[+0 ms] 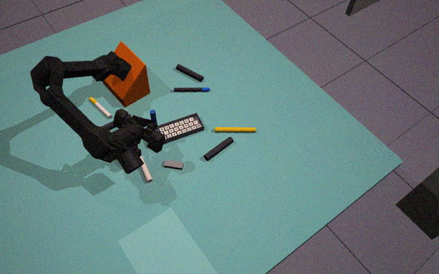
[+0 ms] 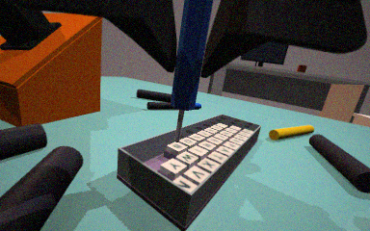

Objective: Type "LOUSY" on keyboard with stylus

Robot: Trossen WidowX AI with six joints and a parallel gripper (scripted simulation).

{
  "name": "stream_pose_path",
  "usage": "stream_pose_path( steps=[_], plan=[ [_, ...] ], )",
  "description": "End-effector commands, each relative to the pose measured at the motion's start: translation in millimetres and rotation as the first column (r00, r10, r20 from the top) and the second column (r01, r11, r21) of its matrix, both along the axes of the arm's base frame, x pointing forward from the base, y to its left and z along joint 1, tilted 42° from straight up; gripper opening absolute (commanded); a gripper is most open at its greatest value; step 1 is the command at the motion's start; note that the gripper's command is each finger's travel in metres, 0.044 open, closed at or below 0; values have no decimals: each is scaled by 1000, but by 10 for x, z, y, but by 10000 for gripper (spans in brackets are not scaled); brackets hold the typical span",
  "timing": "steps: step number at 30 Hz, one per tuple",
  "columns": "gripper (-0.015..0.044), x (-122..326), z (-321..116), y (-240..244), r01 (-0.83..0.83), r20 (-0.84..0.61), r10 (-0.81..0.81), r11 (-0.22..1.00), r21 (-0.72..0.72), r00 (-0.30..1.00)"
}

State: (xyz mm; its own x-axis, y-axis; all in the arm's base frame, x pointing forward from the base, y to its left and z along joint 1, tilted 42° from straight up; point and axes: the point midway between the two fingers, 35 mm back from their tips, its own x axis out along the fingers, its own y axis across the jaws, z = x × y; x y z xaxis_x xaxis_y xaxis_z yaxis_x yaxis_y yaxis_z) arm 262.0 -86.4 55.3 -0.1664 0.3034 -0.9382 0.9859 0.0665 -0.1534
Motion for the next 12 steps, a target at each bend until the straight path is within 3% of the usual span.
stream_pose_path(
  steps=[1,12],
  plan=[
    [81,22,112,85,3,10,-3,1000,0,1000],
    [81,18,88,64,-2,8,2,1000,-4,1000]
  ],
)
